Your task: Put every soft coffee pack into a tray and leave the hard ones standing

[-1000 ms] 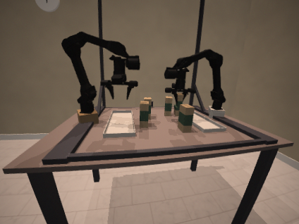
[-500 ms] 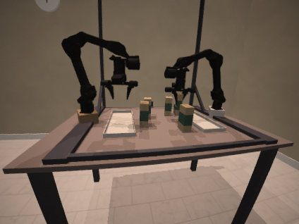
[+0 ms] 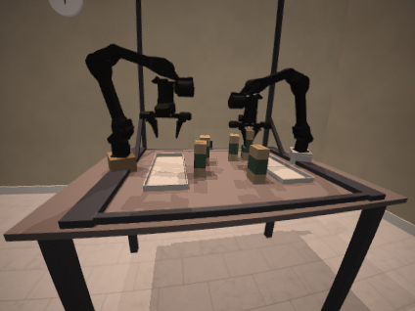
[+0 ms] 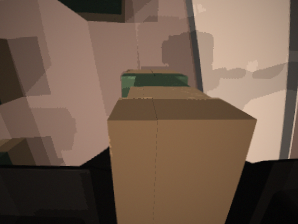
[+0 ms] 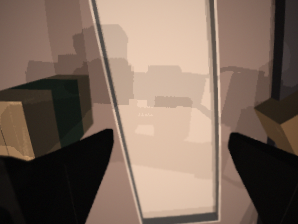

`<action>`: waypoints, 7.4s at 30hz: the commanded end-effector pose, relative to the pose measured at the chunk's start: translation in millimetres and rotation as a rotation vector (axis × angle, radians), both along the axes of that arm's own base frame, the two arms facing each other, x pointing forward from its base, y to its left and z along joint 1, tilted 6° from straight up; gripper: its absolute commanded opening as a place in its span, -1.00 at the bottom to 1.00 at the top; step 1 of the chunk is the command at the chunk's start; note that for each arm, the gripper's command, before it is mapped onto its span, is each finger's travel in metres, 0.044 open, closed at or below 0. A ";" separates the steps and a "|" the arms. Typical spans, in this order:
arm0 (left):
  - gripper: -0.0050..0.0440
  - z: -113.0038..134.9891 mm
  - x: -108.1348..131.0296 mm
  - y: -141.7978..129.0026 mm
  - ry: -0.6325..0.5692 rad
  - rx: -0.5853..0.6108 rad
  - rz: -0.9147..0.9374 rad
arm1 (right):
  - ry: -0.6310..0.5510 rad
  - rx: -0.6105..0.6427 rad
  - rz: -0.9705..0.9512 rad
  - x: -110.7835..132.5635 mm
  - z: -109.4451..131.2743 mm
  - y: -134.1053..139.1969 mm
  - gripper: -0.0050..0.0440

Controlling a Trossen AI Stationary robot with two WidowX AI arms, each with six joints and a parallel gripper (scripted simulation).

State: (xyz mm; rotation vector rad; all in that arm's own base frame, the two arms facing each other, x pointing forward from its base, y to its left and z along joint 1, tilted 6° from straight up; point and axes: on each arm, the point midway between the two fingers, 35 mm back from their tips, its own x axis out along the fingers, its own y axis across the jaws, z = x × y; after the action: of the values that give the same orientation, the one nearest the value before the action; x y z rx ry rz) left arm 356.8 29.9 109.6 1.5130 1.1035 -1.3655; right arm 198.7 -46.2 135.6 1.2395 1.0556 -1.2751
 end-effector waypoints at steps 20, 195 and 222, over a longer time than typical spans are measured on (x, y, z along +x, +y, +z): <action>-0.35 15.8 3.3 -0.6 -0.049 -0.001 0.003 | -0.016 -0.001 0.004 1.0 3.9 0.1 0.69; 0.67 -42.1 -141.9 15.0 -0.037 0.001 0.003 | -0.016 -0.001 0.004 1.0 3.9 0.1 0.69; 0.67 32.0 -147.2 8.3 -0.038 0.000 0.003 | -0.016 -0.001 0.004 1.0 3.9 0.1 0.69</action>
State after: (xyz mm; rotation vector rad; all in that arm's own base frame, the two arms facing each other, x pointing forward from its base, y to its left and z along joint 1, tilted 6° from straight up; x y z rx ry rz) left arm 206.7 38.4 134.3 1.5187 1.0967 -1.3562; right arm 198.7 -46.2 135.6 1.2395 1.0556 -1.2751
